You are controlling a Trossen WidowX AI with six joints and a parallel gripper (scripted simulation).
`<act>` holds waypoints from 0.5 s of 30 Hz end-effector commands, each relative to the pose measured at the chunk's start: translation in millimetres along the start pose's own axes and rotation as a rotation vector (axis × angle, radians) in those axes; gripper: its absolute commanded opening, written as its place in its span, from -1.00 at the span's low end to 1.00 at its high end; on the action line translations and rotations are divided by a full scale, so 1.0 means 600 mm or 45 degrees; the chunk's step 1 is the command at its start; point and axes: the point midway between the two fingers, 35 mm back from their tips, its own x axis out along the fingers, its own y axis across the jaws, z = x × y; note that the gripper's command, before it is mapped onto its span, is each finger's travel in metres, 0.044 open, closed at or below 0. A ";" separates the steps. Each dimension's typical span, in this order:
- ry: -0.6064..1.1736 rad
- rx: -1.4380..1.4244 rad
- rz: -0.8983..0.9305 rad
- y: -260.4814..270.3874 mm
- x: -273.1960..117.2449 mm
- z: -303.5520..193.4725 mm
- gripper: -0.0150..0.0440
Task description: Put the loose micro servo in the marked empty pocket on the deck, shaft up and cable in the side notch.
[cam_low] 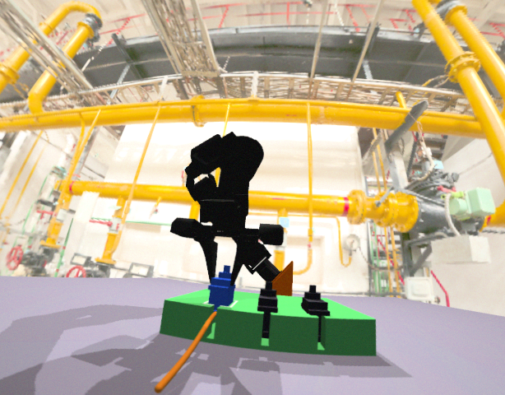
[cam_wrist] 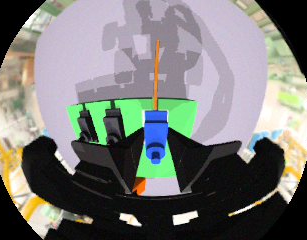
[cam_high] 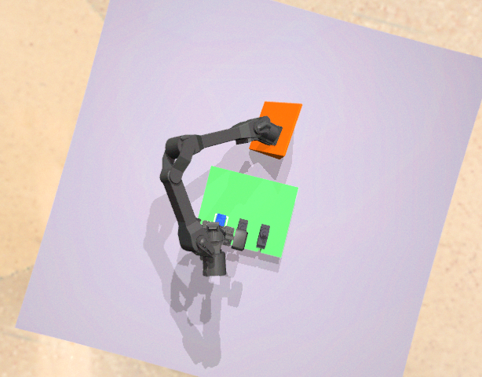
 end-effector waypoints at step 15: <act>-0.002 -0.012 -0.006 0.001 0.029 -0.001 -0.49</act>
